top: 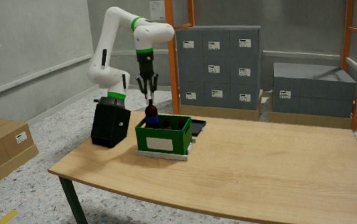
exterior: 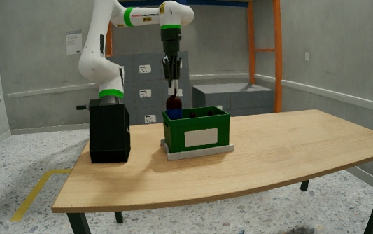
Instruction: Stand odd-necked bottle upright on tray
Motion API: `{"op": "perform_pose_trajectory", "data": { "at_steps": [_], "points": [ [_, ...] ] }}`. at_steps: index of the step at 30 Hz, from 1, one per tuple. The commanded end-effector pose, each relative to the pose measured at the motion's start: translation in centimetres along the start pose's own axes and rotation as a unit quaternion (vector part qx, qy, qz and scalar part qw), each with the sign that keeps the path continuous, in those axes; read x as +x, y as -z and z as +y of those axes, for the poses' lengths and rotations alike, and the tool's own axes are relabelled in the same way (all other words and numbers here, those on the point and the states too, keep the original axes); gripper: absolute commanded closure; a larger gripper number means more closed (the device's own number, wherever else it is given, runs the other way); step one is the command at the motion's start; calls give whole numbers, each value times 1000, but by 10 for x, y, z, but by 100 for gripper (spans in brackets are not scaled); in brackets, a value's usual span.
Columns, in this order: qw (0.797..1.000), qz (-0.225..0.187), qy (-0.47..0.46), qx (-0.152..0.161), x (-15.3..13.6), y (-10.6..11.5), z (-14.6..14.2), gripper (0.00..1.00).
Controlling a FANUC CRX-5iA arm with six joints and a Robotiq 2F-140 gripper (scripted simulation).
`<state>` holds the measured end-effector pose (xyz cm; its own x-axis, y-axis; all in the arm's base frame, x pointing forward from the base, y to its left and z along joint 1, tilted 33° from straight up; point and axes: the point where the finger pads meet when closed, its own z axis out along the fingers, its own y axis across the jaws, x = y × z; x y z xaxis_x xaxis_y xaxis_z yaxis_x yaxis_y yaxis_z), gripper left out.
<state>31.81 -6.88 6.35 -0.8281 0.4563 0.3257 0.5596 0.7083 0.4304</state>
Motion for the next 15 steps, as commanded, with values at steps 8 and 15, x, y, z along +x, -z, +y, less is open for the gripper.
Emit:
{"op": "perform_pose_trajectory", "data": {
  "at_steps": [8, 15],
  "points": [
    [1000, -1, 0, 0, 0, 6, 0, 90],
    [1000, -1, 0, 0, 0, 14, 0, 90]
  ]
}}
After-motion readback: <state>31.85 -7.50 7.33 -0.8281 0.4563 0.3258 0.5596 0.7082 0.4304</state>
